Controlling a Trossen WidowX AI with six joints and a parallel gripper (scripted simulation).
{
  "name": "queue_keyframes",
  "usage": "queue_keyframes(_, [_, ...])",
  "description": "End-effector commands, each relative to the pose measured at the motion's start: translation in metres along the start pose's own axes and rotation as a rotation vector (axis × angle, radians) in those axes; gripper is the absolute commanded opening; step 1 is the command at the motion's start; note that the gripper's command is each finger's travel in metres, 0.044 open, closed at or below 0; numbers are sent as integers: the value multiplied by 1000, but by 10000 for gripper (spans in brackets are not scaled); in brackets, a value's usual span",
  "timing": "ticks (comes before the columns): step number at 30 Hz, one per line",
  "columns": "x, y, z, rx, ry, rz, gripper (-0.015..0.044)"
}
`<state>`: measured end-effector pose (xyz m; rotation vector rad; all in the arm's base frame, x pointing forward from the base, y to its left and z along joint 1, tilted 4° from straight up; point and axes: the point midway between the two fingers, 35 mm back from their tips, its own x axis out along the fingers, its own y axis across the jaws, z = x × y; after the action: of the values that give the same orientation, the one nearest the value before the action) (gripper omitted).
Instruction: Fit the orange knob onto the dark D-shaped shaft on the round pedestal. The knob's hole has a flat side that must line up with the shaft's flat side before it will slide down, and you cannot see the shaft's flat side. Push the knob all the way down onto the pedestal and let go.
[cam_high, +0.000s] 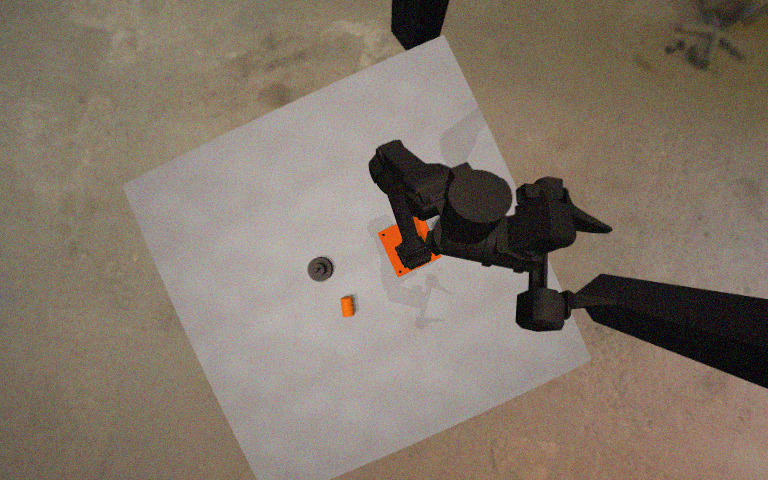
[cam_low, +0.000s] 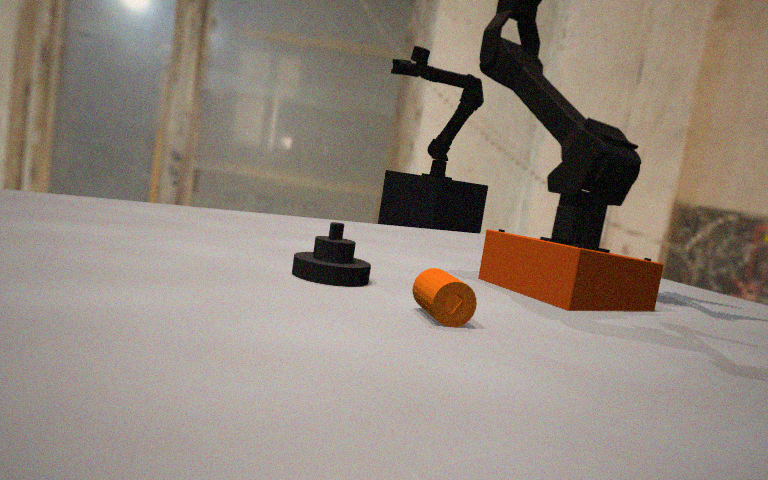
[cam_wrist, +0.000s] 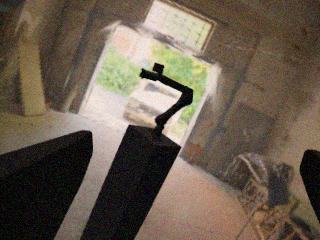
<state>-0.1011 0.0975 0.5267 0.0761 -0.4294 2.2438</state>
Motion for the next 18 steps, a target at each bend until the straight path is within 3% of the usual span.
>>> queue_keyframes(1, [20, -62, -42, 66, 129, -182, 440])
queue_keyframes(9, [13, -171, -139, 192, 420, -504, 440])
queue_keyframes(18, [-58, -251, -261, 364, 811, -771, 440])
